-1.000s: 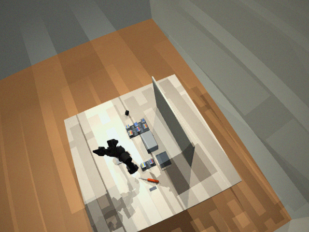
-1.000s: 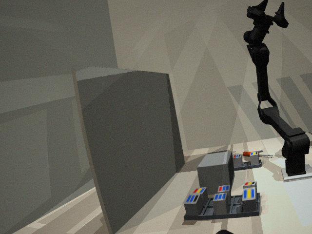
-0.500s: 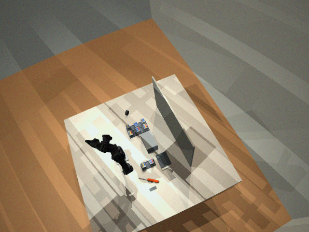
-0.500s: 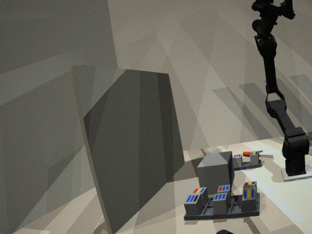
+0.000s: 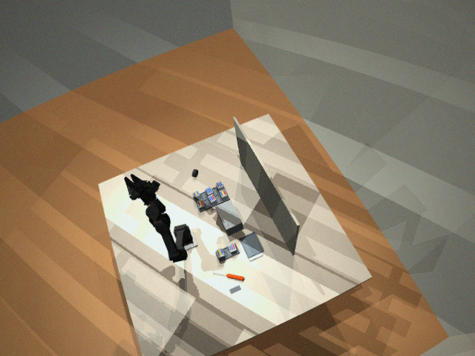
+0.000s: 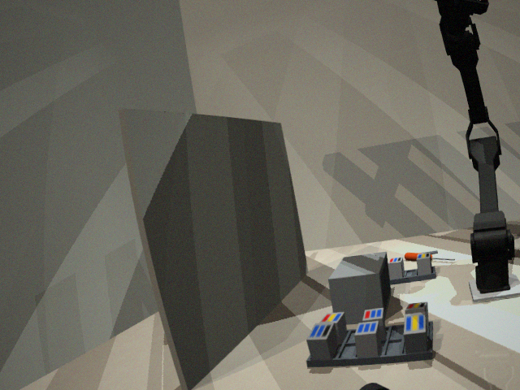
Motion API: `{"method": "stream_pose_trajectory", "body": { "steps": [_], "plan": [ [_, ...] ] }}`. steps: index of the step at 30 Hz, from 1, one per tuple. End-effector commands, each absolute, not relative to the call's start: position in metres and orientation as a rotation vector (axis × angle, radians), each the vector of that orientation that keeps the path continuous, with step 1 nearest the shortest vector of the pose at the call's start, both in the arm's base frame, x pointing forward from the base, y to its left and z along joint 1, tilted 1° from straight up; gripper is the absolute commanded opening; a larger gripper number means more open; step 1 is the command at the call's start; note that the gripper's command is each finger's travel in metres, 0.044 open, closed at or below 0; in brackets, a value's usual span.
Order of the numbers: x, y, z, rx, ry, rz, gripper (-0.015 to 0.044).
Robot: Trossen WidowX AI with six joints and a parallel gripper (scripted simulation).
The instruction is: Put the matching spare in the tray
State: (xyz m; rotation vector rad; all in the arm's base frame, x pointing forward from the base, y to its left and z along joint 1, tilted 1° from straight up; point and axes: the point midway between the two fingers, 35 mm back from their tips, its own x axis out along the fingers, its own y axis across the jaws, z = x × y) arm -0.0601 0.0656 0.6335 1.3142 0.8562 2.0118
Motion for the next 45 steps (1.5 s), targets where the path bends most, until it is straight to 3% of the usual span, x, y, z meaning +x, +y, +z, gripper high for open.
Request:
{"method": "stream_pose_trajectory", "body": {
  "steps": [1,10,20,28,35,45],
  "plan": [
    [-0.033,0.126,0.618,1.231,0.799,1.794,0.044],
    [0.067,0.216,0.56,0.964,0.669,1.312,0.044],
    [0.198,0.232,0.472,0.689,0.69,0.813,0.044],
    [0.268,0.204,0.413,0.534,0.776,0.531,0.044],
    [0.335,0.139,0.334,0.274,0.977,0.253,0.044],
    [0.363,0.014,0.235,0.004,1.41,0.043,0.044]
  ]
}}
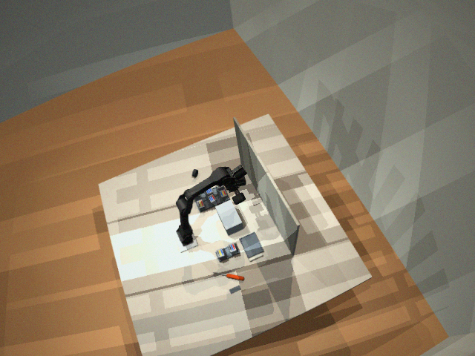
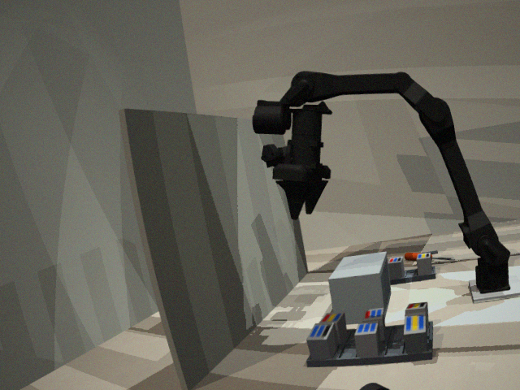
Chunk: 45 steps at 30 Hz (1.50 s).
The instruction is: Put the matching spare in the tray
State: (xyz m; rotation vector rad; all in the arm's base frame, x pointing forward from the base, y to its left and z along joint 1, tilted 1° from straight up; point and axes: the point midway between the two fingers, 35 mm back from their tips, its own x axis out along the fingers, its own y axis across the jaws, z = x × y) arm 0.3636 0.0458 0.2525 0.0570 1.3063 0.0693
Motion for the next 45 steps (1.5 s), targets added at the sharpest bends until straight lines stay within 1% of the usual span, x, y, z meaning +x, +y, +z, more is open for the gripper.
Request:
{"method": "stream_pose_trajectory", "body": {
  "steps": [1,21,24,28,35,37,42,45],
  "plan": [
    [0.362,0.008,0.231,-0.005,1.434,0.04,0.044],
    [0.363,0.011,0.229,-0.035,1.443,0.066,0.044],
    [0.364,0.041,0.222,-0.181,1.444,0.21,0.044],
    [0.356,0.109,0.205,-0.515,1.407,0.542,0.044],
    [0.313,0.217,0.178,-1.107,1.207,1.133,0.044],
    [0.308,0.226,0.175,-1.159,1.179,1.186,0.044],
    [0.308,0.226,0.175,-1.159,1.179,1.186,0.044],
    [0.309,0.227,0.166,-1.159,1.179,1.186,0.0361]
  ]
}}
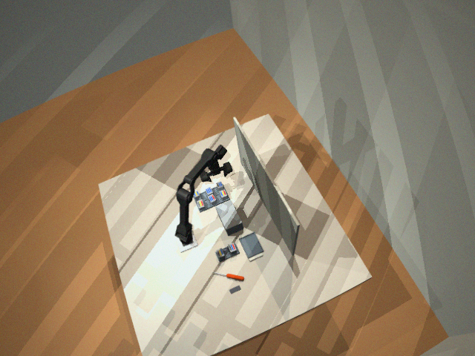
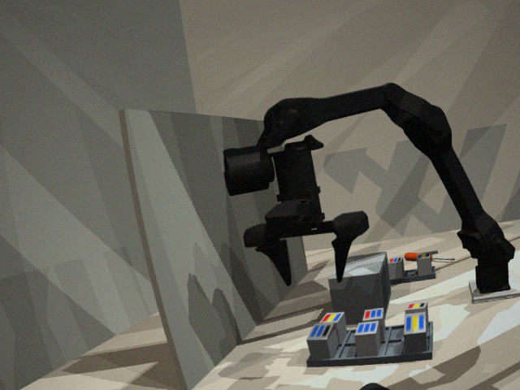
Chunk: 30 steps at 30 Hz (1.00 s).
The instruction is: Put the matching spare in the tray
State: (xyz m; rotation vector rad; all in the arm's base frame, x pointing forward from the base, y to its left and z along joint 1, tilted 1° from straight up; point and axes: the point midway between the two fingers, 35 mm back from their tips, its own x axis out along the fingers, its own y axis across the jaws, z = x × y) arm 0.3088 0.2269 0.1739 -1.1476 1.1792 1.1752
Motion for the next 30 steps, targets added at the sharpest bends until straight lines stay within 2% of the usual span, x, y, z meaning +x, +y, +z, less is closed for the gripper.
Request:
{"method": "stream_pose_trajectory", "body": {
  "steps": [1,3,30],
  "plan": [
    [0.31,0.228,0.16,-1.159,1.179,1.186,0.0335],
    [0.31,0.229,0.146,-1.159,1.179,1.186,0.03],
    [0.313,0.232,0.107,-1.159,1.179,1.186,0.03]
  ]
}}
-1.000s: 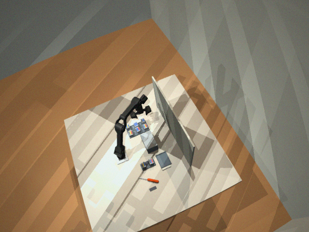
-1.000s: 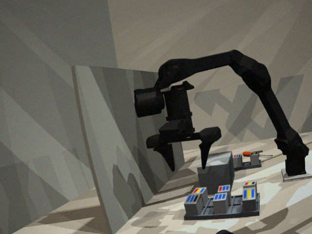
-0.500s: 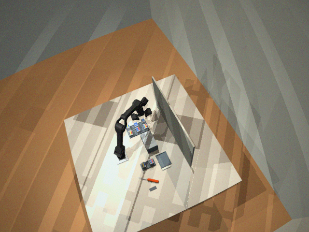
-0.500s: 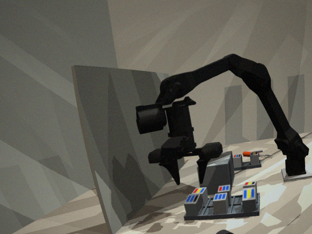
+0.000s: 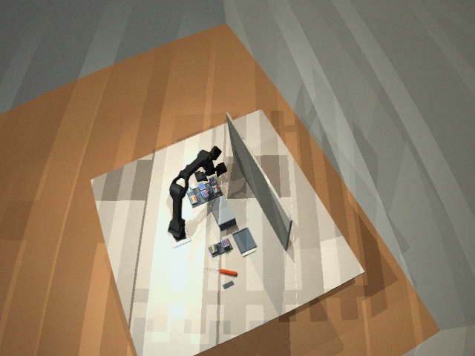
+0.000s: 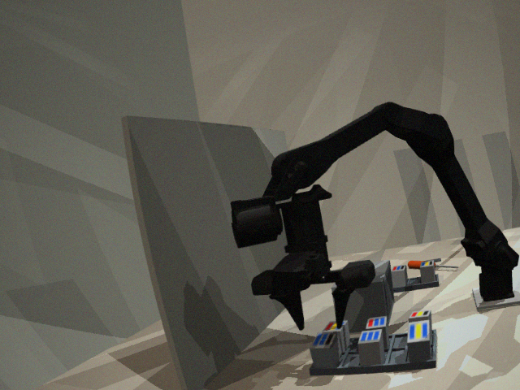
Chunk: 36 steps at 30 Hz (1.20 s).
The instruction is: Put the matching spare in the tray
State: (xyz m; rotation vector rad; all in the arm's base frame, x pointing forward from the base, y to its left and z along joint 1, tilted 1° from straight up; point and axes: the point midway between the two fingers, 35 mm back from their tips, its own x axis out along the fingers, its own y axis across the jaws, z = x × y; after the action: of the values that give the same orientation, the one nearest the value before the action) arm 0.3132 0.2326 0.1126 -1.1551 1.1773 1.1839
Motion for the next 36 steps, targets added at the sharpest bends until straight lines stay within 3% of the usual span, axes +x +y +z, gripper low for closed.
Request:
{"method": "stream_pose_trajectory", "body": {
  "steps": [1,36],
  "plan": [
    [0.313,0.233,0.105,-1.159,1.179,1.186,0.03],
    [0.311,0.234,0.056,-1.159,1.179,1.186,0.03]
  ]
}}
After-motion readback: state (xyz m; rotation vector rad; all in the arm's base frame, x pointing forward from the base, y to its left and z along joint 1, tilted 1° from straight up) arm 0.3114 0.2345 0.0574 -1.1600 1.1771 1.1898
